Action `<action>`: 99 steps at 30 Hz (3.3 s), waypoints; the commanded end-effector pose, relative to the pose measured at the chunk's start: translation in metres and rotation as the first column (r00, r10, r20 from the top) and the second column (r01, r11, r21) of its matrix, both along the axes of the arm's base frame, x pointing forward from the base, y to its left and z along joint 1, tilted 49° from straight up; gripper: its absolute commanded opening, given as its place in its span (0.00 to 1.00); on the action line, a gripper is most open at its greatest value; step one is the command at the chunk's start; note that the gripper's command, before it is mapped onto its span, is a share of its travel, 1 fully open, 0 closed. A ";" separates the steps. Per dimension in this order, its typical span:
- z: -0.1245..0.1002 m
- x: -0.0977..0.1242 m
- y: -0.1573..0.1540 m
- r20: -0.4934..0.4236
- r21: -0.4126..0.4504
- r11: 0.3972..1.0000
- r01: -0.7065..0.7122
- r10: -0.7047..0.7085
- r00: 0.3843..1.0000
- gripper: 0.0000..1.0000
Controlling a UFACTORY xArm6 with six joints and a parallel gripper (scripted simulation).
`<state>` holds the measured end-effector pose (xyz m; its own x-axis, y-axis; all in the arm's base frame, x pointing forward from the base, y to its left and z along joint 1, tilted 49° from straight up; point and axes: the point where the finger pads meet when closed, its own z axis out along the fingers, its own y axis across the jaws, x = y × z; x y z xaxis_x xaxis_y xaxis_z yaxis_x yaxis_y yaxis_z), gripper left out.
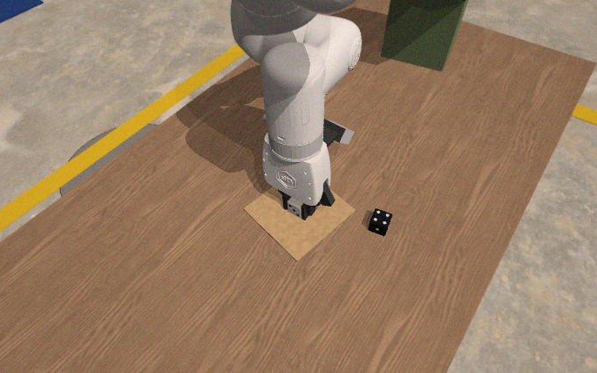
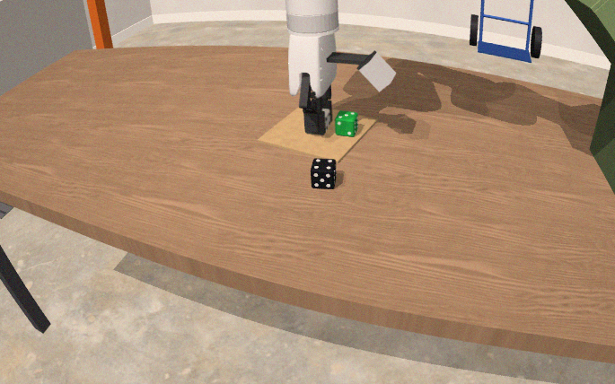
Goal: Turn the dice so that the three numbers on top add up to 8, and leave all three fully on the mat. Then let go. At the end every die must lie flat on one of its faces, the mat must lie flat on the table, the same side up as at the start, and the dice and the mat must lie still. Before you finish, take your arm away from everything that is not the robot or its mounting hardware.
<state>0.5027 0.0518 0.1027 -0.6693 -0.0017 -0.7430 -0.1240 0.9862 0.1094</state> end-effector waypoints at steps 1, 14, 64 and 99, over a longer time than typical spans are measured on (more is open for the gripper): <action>0.001 0.000 0.000 0.001 0.000 1.000 0.000 0.000 1.000 0.27; 0.001 0.000 0.000 0.001 0.000 1.000 0.000 0.000 1.000 0.39; 0.060 -0.066 -0.015 0.001 0.000 1.000 0.000 0.000 1.000 0.47; 0.053 -0.073 0.010 -0.011 -0.180 0.958 -0.224 0.226 0.974 1.00</action>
<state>0.4322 0.0515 0.1582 -0.6552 -0.1691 -0.7363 -0.2553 0.9669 0.0051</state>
